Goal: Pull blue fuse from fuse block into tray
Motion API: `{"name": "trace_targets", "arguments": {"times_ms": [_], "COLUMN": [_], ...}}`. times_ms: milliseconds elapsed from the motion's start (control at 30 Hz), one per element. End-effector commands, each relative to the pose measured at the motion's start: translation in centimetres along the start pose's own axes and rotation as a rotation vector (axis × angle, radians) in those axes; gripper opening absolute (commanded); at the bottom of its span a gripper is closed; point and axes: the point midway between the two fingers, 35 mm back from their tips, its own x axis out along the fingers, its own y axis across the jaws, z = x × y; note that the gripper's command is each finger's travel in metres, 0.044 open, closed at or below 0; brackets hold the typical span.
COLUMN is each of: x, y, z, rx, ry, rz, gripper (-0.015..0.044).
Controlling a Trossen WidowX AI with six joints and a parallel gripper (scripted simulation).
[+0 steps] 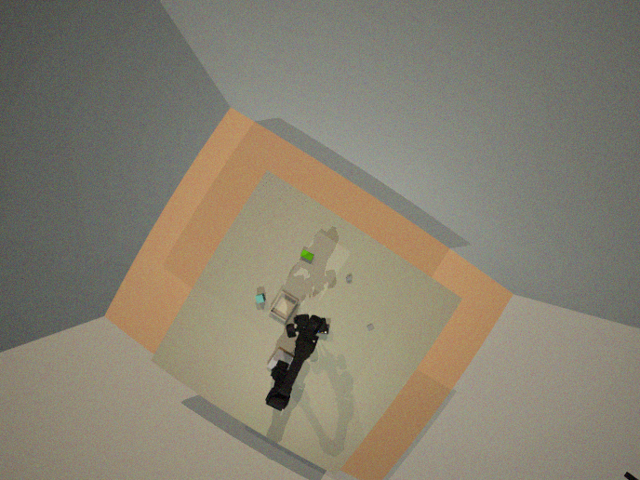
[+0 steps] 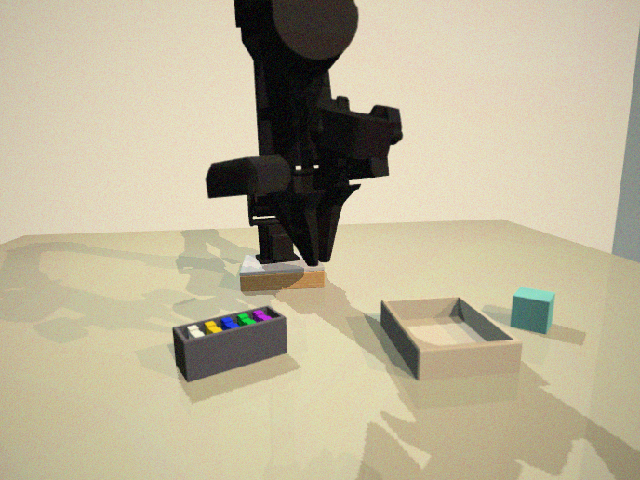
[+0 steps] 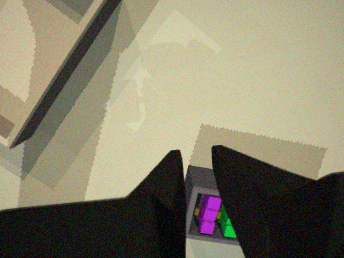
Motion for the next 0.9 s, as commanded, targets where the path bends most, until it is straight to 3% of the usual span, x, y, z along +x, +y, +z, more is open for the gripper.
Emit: {"name": "trace_targets", "arguments": {"times_ms": [0,100,867], "x": [1.6,1.9,3.3], "y": [-4.2,-4.9,-4.9], "z": [-5.7,-7.5,-7.8], "rx": [0.235,0.296,0.296], "ry": [0.096,0.122,0.122], "rz": [-0.031,-0.036,-0.036], "gripper": [0.0064,0.0064,0.0064]}}
